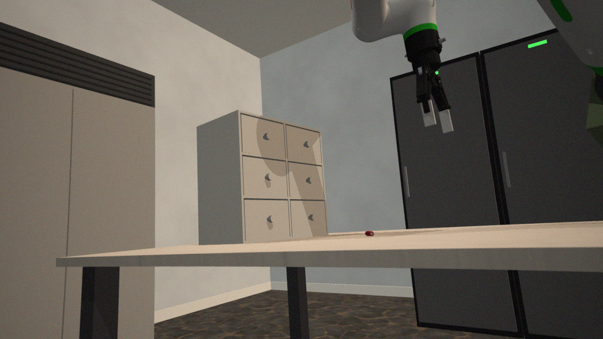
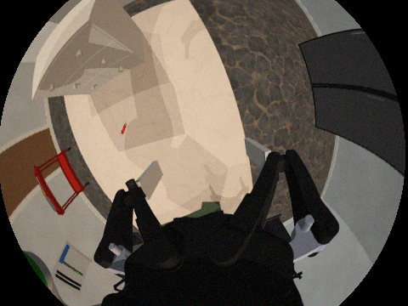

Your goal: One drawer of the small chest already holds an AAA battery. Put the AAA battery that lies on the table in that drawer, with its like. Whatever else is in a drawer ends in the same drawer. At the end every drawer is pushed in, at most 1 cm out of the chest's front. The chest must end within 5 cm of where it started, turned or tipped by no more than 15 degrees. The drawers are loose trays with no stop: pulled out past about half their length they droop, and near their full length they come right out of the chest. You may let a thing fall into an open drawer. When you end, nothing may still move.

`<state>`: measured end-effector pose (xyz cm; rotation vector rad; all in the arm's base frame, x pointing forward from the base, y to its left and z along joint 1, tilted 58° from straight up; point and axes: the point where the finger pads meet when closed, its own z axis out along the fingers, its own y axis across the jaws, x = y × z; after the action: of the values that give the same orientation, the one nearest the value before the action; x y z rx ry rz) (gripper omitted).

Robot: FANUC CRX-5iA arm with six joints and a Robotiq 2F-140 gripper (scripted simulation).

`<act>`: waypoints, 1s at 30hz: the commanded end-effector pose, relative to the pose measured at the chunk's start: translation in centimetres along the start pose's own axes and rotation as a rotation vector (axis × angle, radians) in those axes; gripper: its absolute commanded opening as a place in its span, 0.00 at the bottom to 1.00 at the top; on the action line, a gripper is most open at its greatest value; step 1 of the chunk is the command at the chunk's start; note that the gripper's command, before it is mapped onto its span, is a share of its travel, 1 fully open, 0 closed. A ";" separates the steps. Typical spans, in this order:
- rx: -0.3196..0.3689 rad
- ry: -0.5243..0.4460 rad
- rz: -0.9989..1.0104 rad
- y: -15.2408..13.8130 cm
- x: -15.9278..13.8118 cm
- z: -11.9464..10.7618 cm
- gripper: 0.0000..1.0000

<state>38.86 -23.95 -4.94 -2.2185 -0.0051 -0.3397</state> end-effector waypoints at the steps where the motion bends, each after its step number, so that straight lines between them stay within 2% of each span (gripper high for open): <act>1: 0.011 0.025 -0.011 -3.9 2.2 -3.1 1.00; 2: 0.020 0.041 -0.023 -6.4 3.3 -4.8 1.00; 4: 0.020 0.041 -0.023 -7.4 3.7 -5.5 1.00; 5: 0.029 0.052 -0.036 -10.0 4.6 -7.1 1.00; 7: 0.029 0.052 -0.036 -10.7 4.8 -7.6 1.00; 8: 0.035 0.059 -0.048 -13.7 5.5 -9.4 1.00; 12: 0.035 0.059 -0.048 -13.7 5.6 -9.4 1.00; 14: 0.043 0.065 -0.069 -18.2 6.2 -11.8 1.00; 16: 0.043 0.065 -0.069 -18.2 6.2 -11.8 1.00; 19: 0.047 0.065 -0.080 -20.6 6.4 -13.0 1.00; 30: 0.047 0.065 -0.081 -20.7 6.4 -13.0 1.00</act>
<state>39.32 -21.83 20.22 -2.1635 -0.0667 -0.4513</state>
